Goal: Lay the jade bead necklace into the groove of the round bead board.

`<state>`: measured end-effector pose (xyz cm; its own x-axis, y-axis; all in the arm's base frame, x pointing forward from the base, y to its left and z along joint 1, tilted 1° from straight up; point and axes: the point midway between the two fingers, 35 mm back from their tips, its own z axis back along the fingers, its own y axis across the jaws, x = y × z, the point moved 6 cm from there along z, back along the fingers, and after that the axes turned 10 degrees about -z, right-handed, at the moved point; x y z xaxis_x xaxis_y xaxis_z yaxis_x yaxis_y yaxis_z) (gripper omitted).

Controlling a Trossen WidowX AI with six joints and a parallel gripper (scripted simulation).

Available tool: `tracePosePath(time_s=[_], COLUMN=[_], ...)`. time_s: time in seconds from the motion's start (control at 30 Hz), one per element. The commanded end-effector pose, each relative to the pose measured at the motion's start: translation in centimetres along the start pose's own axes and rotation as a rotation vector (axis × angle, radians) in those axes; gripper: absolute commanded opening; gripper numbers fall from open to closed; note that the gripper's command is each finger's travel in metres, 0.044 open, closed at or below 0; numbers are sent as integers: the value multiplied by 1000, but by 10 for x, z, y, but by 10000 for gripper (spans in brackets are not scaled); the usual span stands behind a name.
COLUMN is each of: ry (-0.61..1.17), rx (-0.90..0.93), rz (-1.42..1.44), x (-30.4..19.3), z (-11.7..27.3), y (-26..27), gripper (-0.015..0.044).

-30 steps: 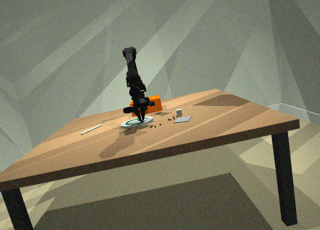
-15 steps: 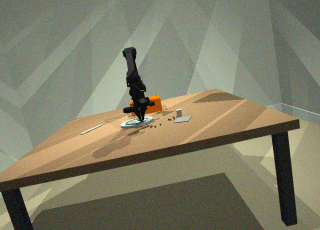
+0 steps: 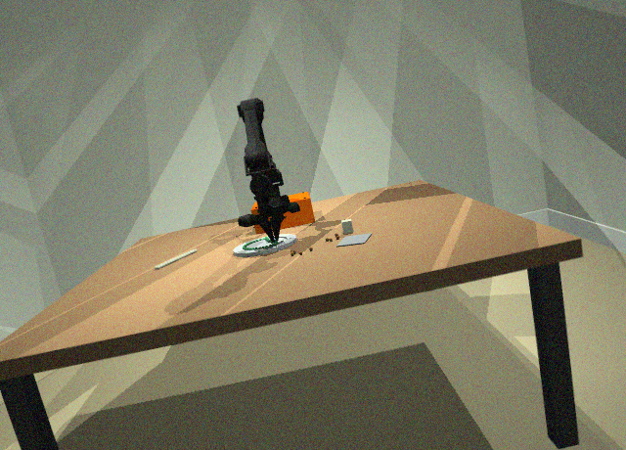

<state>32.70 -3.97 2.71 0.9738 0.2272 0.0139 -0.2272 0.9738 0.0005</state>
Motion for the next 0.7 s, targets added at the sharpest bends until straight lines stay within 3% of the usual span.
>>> tracePosePath(time_s=[0.0, 0.63, 0.67], ry=[-7, -8, -13], rx=[-1, 0, -4], rz=[5, 5, 10], x=[1, 7, 8], z=[4, -4, -1], y=[0, 12, 12], gripper=[0, 0, 26])
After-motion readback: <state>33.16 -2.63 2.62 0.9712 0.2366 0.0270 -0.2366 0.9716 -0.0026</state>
